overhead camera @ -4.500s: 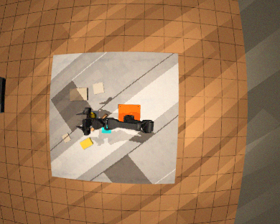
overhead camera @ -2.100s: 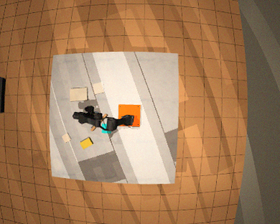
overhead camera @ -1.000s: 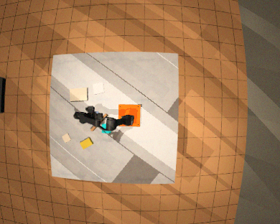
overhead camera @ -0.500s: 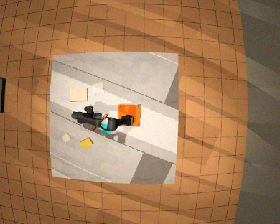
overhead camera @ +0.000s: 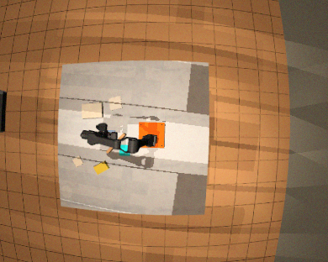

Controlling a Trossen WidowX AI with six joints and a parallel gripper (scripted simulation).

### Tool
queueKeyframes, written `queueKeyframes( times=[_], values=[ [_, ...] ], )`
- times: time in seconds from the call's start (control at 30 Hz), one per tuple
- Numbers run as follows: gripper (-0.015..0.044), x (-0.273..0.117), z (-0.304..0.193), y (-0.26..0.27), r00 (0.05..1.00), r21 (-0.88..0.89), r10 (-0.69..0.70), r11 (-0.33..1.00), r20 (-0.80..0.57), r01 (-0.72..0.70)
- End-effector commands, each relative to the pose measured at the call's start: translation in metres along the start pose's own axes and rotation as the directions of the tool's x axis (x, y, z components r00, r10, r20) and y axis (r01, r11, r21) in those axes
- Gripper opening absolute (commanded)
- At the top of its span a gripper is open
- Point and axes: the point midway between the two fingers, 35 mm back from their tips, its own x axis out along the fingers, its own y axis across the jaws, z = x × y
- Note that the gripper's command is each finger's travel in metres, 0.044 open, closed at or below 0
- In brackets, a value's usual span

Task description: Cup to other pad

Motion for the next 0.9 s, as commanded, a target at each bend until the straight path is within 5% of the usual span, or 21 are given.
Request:
queueKeyframes(
  times=[0.0,0.87],
  values=[
    [0.0,0.0,0.0,0.0,1.0,0.0,0.0,1.0,0.0,0.0],
    [0.0,0.0,-0.013,-0.014,1.0,-0.002,0.002,1.0,-0.003,-0.002]
  ],
)
